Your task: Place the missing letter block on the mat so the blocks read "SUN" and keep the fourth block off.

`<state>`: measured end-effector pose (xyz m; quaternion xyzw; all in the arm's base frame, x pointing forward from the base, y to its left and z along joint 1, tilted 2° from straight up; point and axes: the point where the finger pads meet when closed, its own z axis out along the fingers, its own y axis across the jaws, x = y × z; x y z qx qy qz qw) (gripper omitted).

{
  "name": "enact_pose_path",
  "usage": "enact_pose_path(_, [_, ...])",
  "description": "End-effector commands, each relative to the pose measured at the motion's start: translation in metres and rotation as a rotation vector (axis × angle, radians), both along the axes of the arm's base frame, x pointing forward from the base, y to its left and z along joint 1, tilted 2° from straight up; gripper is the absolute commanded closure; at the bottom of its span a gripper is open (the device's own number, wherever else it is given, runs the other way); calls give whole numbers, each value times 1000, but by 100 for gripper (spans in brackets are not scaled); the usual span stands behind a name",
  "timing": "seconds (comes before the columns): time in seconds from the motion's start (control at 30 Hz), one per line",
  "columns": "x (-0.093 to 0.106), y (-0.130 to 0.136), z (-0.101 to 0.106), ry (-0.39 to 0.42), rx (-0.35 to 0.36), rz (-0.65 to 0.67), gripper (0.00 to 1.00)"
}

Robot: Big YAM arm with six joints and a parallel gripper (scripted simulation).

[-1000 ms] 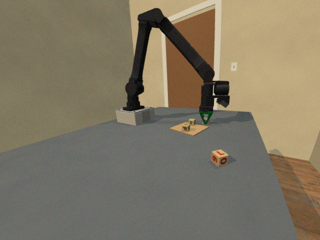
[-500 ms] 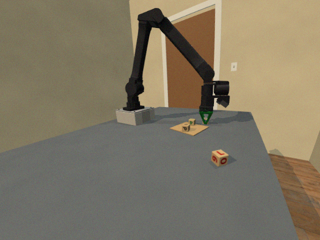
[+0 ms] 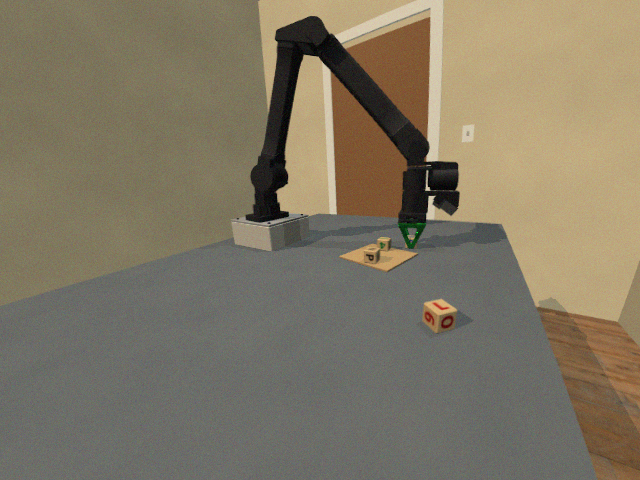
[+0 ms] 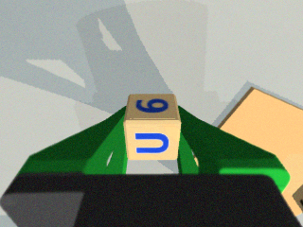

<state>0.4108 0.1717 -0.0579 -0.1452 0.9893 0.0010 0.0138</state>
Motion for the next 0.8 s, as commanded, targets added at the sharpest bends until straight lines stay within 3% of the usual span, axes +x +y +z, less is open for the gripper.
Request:
enact_pose_path(0.0, [16,4,24,-47,18,5,74])
enact_pose_path(0.1, [26,8,41,-69,27,5,74])
enact_pose_path(0.3, [24,9,85,-73,29,5,74])
enact_pose_path(0.37, [24,9,85,-73,29,5,74])
enact_pose_path(0.57, [22,9,125,-76,31,5,74])
enact_pose_path(0.63, [9,3,120,-48,19,5,74])
enact_pose_path(0.67, [9,3,107,-19,7,5,74])
enact_pose_path(0.77, [6,2,106,-14,5,5,74])
